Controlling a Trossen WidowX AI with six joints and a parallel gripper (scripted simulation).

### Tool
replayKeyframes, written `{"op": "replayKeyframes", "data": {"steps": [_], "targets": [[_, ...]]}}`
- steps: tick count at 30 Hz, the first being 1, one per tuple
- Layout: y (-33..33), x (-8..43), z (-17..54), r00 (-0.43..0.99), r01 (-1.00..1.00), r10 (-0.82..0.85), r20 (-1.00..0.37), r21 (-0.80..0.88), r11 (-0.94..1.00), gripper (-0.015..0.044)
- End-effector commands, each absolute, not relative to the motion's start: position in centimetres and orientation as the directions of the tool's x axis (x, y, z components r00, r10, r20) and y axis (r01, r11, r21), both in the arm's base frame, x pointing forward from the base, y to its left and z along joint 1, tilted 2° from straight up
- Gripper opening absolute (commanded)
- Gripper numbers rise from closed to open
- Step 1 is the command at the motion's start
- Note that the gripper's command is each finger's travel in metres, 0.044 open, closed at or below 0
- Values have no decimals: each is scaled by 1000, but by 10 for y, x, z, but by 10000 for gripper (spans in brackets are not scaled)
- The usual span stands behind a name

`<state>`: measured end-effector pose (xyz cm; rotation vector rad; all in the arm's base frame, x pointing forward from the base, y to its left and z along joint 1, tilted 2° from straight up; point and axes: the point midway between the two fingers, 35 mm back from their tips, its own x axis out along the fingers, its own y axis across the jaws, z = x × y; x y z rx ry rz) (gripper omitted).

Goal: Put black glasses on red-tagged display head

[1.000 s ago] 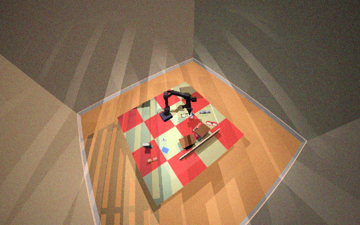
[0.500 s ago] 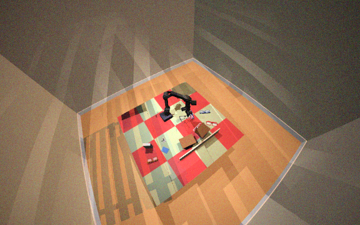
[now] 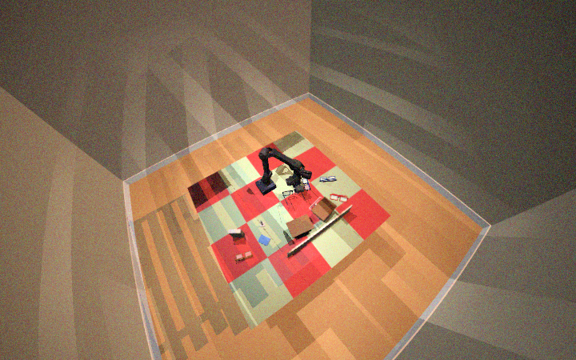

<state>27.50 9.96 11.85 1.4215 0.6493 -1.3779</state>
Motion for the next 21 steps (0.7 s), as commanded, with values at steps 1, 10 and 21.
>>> {"op": "replayKeyframes", "data": {"steps": [1, 10, 21], "targets": [[90, 273, 115, 157, 914, -224, -962, 227, -335, 0], [66, 270, 108, 57, 948, -105, -993, 87, -306, 0], [48, 267, 101, 4, 964, 43, -999, -7, -266, 0]]}}
